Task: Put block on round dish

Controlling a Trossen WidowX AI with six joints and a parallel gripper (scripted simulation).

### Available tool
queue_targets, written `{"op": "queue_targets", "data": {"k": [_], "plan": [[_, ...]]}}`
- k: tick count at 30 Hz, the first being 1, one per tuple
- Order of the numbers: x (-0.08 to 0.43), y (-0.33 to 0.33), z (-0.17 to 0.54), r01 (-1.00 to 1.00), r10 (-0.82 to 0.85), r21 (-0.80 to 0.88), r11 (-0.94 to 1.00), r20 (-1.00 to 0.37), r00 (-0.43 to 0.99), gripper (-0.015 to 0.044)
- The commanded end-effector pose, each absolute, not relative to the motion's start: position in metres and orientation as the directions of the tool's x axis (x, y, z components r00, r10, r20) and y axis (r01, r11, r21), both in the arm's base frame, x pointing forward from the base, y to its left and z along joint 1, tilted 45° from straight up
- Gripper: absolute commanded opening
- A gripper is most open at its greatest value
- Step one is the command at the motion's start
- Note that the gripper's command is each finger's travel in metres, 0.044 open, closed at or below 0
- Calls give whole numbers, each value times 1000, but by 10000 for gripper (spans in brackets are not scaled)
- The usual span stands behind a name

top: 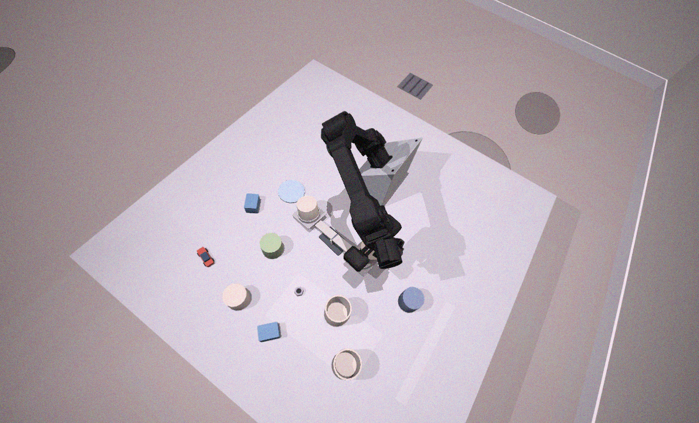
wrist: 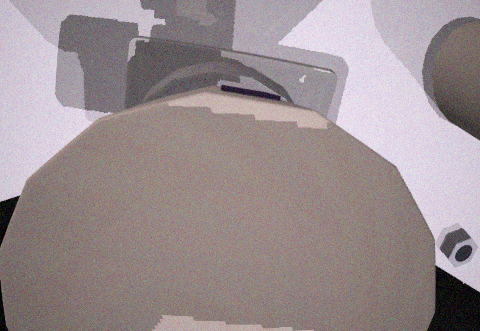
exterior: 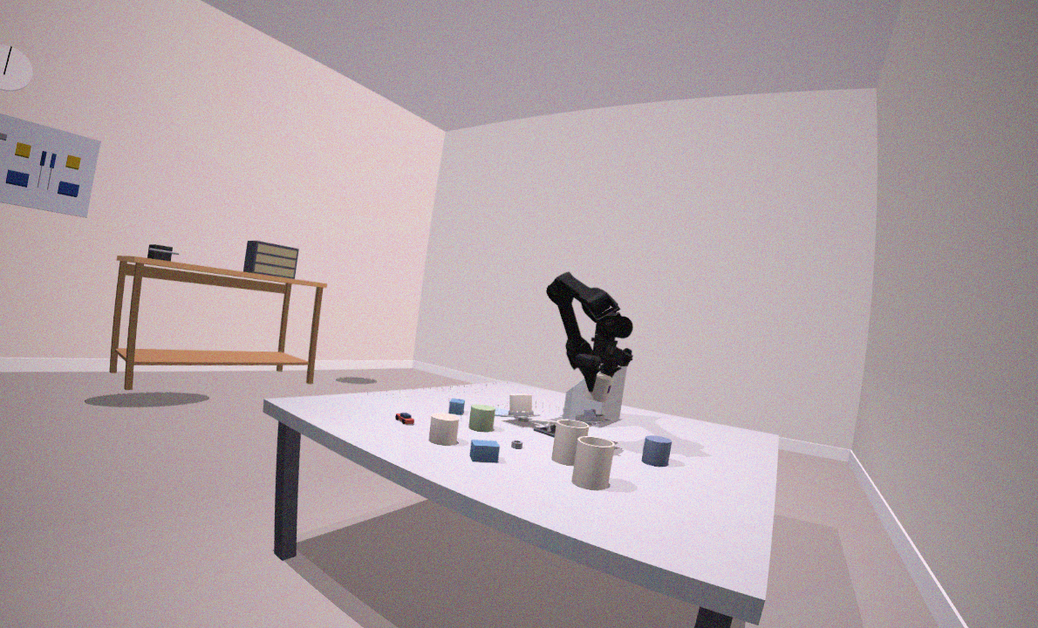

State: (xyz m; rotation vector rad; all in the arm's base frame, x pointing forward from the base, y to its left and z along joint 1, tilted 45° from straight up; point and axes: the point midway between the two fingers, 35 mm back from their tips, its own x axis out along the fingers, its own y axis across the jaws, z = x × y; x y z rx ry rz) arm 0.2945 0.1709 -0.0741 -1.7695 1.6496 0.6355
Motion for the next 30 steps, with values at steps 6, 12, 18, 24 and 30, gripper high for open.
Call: {"op": "queue_targets", "data": {"k": [6, 12, 18, 24, 30], "plan": [[291, 181, -64, -992, -685, -125, -20, -721, 104, 0], [292, 178, -65, -992, -689, -121, -18, -717, 100, 0], [292, 178, -65, -992, -689, -121, -18, -717, 100, 0], [292, 178, -65, -992, -689, -121, -18, -717, 100, 0], [292, 178, -65, -992, -689, -121, -18, -717, 100, 0]]}}
